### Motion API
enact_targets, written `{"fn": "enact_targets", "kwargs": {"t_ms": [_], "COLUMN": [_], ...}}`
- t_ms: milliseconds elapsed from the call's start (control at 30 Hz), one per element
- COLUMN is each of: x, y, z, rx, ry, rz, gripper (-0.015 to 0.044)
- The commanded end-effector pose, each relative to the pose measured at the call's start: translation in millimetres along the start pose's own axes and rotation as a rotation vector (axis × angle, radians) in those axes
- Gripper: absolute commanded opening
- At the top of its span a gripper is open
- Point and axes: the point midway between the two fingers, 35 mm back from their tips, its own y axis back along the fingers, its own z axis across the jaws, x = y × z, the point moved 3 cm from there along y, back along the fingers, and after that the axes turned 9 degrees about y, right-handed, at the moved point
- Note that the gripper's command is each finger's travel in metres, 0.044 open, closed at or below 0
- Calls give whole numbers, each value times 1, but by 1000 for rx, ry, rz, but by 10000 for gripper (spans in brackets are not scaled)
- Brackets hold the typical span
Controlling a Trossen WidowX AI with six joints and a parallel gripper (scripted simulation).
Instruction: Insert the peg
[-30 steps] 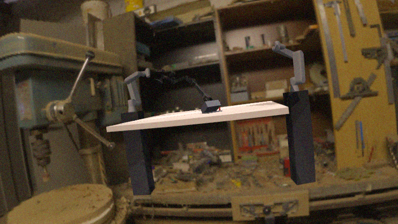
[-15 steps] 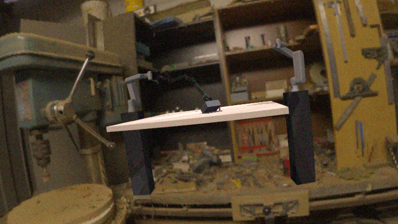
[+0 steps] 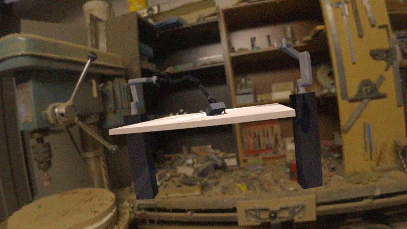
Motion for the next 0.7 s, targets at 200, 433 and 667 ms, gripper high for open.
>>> {"fn": "enact_targets", "kwargs": {"t_ms": [200, 433, 667], "x": [53, 91, 123], "y": [-32, -49, -60], "z": [-21, -33, -45], "rx": [62, 99, 137], "ry": [37, 74, 148], "rz": [56, 100, 142], "gripper": [440, 440, 440]}}
